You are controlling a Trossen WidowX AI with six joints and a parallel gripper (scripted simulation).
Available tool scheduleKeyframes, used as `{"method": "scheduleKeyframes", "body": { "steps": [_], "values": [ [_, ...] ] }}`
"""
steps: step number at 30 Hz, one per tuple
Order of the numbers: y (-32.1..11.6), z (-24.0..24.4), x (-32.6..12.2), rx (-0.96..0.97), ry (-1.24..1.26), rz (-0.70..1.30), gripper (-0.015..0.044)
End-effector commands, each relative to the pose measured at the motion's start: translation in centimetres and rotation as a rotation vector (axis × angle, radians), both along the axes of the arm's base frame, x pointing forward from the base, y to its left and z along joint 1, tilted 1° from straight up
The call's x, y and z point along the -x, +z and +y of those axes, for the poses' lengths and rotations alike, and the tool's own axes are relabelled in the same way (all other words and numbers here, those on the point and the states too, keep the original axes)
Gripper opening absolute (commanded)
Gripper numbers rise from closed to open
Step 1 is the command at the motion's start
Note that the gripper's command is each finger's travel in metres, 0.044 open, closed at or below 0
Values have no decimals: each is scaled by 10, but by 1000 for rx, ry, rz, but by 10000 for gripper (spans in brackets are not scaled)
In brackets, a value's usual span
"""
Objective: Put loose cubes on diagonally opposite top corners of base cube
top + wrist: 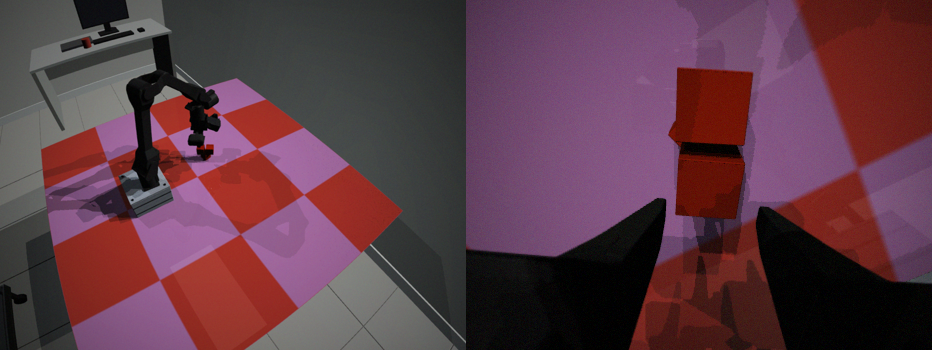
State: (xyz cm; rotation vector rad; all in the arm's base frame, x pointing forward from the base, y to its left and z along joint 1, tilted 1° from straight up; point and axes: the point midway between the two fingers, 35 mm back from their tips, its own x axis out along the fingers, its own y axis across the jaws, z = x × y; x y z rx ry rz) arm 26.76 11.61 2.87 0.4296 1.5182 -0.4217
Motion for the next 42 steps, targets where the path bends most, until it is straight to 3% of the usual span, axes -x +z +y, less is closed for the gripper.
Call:
{"method": "scheduleKeyframes", "body": {
  "steps": [1, 17, 24, 29, 37, 42],
  "values": [
    [8, 0, -1, -2, 0, -5, 205],
    [32, 0, -1, -2, 0, -5, 205],
    [40, 0, 0, -2, 0, -4, 389],
    [39, 2, 1, -1, 0, -1, 400],
    [42, 96, 35, -10, 0, 2, 400],
    [43, 103, 40, -10, 0, 2, 400]
  ]
}}
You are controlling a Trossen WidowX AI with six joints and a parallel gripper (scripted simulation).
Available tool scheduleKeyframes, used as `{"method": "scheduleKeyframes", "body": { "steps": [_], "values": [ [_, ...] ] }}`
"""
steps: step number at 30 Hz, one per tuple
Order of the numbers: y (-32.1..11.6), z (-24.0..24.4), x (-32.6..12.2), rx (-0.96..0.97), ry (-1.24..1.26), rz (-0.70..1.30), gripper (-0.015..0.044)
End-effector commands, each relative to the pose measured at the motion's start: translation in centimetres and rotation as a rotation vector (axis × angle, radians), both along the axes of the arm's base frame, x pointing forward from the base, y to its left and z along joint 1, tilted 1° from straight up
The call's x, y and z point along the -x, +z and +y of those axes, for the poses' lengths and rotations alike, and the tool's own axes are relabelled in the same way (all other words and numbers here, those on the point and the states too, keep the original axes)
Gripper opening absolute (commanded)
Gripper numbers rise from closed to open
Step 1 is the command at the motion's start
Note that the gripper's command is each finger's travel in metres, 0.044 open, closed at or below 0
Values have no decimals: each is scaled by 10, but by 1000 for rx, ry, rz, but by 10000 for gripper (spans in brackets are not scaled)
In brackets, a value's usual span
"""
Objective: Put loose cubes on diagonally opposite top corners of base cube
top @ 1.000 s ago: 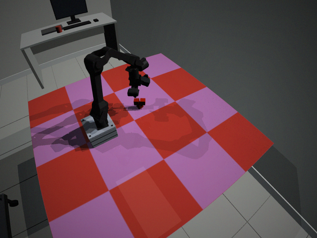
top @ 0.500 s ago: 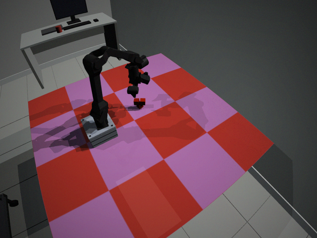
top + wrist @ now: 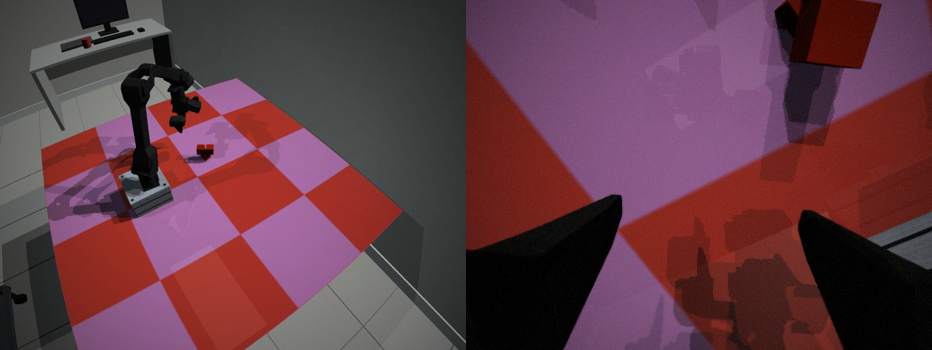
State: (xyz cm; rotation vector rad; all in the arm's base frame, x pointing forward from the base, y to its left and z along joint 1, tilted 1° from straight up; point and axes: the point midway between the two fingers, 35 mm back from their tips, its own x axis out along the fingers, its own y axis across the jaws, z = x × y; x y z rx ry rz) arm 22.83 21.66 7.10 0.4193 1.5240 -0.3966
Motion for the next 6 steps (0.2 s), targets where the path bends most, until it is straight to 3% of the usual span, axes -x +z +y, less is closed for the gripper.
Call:
{"method": "scheduleKeyframes", "body": {
  "steps": [1, 6],
  "values": [
    [0, 3, 0, -1, -23, 3, 400],
    [0, 3, 0, -1, -23, 3, 400]
  ]
}}
